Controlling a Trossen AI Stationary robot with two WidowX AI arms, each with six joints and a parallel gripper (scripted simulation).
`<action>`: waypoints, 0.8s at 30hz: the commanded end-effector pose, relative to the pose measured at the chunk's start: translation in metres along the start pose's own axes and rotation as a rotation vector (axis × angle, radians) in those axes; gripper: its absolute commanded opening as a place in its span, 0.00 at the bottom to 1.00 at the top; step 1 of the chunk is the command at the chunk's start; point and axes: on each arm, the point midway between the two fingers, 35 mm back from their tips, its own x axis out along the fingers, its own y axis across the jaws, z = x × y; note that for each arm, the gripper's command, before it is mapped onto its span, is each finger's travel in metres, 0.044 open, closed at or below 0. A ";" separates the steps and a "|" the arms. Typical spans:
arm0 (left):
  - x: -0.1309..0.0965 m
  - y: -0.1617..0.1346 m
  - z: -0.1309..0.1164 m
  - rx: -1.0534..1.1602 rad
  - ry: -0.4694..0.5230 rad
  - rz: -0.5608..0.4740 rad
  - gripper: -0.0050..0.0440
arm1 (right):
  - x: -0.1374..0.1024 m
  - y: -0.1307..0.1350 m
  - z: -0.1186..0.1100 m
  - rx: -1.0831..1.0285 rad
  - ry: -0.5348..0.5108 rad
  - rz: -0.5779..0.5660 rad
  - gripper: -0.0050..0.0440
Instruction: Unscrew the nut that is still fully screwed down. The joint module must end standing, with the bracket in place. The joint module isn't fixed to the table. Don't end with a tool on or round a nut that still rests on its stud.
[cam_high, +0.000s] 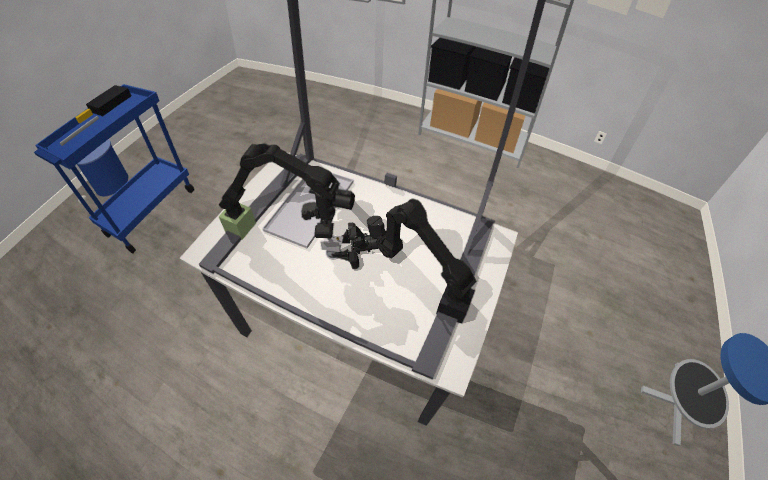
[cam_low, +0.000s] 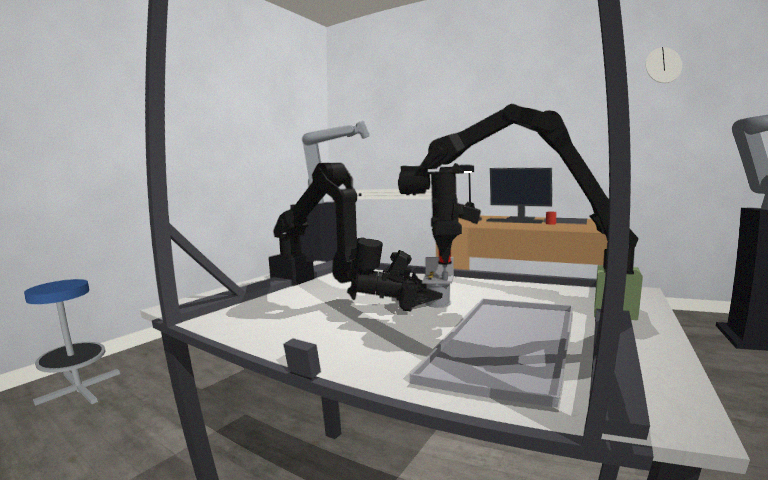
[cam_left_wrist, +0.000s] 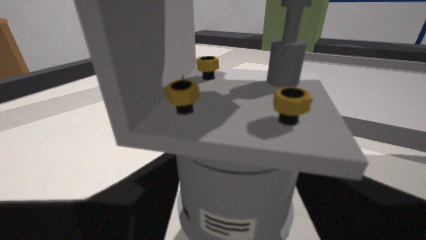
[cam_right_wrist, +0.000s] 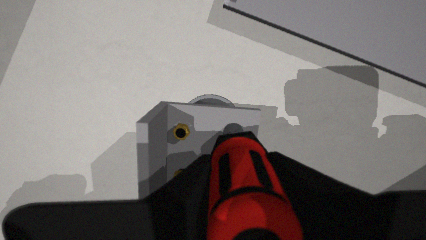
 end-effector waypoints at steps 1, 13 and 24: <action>0.003 -0.004 0.016 -0.027 -0.027 -0.003 0.60 | -0.015 0.002 -0.004 0.000 0.040 0.012 0.37; 0.003 -0.004 0.016 -0.027 -0.027 -0.003 0.60 | -0.015 0.002 -0.004 0.000 0.040 0.012 0.37; 0.003 -0.004 0.016 -0.027 -0.027 -0.003 0.60 | -0.015 0.002 -0.004 0.000 0.041 0.013 0.37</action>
